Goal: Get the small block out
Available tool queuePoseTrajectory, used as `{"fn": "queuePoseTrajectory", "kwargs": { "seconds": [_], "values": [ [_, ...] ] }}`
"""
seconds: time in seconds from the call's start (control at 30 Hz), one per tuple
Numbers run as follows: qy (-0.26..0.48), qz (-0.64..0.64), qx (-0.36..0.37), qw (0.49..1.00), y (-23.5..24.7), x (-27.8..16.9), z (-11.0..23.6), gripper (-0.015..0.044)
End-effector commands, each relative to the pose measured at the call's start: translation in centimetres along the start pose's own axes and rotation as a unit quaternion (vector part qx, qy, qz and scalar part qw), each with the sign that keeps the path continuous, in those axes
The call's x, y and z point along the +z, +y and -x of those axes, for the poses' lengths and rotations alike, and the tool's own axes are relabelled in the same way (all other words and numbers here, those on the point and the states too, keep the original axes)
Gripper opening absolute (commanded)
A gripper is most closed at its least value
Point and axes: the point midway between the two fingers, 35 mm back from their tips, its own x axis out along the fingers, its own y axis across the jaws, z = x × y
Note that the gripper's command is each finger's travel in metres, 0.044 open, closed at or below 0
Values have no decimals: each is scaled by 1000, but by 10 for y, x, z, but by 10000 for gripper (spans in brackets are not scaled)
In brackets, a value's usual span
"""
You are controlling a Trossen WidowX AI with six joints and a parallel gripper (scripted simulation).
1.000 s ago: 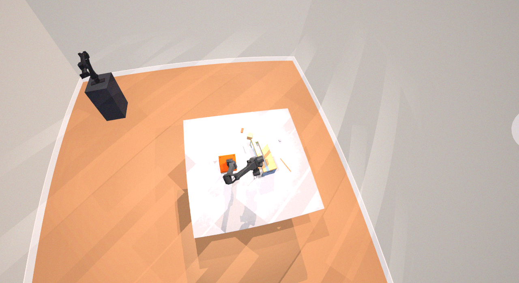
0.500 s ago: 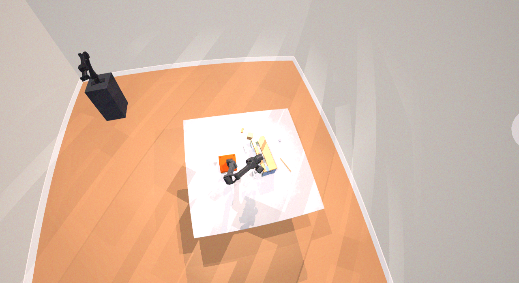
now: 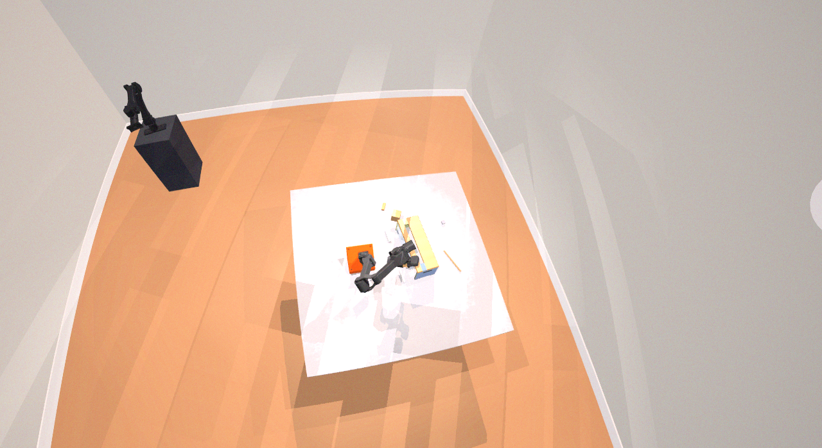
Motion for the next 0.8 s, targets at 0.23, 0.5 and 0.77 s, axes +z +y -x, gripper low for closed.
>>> {"fn": "queuePoseTrajectory", "kwargs": {
  "seconds": [0.23, 0.5, 0.77],
  "values": [
    [16, 227, -15, 974, -5, -2, 11, 0],
    [31, 385, -20, 922, -7, -3, 18, 0],
    [48, 533, -23, 845, -9, -4, 25, 0]
  ]
}}
